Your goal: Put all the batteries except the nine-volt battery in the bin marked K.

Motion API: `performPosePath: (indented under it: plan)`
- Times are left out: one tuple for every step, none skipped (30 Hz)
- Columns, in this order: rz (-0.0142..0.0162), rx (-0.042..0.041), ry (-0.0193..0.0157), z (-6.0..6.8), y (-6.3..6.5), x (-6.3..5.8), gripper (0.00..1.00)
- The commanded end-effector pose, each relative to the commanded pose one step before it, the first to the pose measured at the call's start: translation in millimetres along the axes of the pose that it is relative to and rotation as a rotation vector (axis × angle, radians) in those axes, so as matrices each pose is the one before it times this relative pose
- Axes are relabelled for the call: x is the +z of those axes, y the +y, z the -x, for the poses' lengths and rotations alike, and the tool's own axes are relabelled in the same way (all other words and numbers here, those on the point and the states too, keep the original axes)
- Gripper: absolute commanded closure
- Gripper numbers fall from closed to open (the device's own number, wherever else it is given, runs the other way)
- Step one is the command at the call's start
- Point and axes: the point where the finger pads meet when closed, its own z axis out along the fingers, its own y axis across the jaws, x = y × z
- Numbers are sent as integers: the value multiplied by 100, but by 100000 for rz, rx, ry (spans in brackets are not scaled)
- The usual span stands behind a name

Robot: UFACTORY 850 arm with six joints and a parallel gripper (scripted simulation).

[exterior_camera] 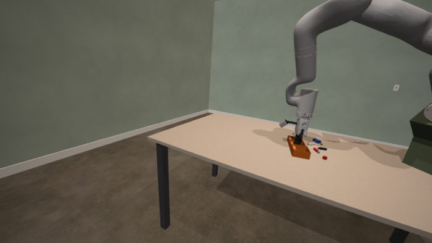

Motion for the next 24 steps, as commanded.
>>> performPosePath:
  plan:
    - [26, -23, 129, -78, 13, -554, 93]
    - [0, 0, 0, 0, 0, 0, 93]
    - [0, 0, 0, 0, 0, 0, 93]
    - [0, 0, 0, -1, 0, -134, 93]
    - [0, 0, 0, 0, 0, -133, 93]
    - [0, 0, 0, 0, 0, -133, 93]
    - [0, 0, 0, 0, 0, -133, 93]
    - [0, 0, 0, 0, 0, -133, 93]
    - [0, 0, 0, 0, 0, -133, 93]
    - [0, 0, 0, 0, 0, -133, 93]
    - [0, 0, 0, 0, 0, -133, 93]
    - [0, 0, 0, 0, 0, -133, 93]
    - [0, 0, 0, 0, 0, -133, 93]
    - [0, 0, 0, 0, 0, -133, 93]
    - [0, 0, 0, 0, 0, -133, 93]
    - [0, 0, 0, 0, 0, -133, 93]
    - [0, 0, 0, 0, 0, -133, 93]
    - [0, 0, 0, 0, 0, -133, 93]
    - [0, 0, 0, 0, 0, 0, 93]
    - [0, 0, 0, 0, 0, 0, 93]
    - [0, 0, 0, 0, 0, -400, 93]
    - [1, -1, 1, 1, 0, -399, 93]
    - [1, -1, 1, 1, 0, -399, 93]
    - [-2, 0, -3, -6, 1, -404, 93]
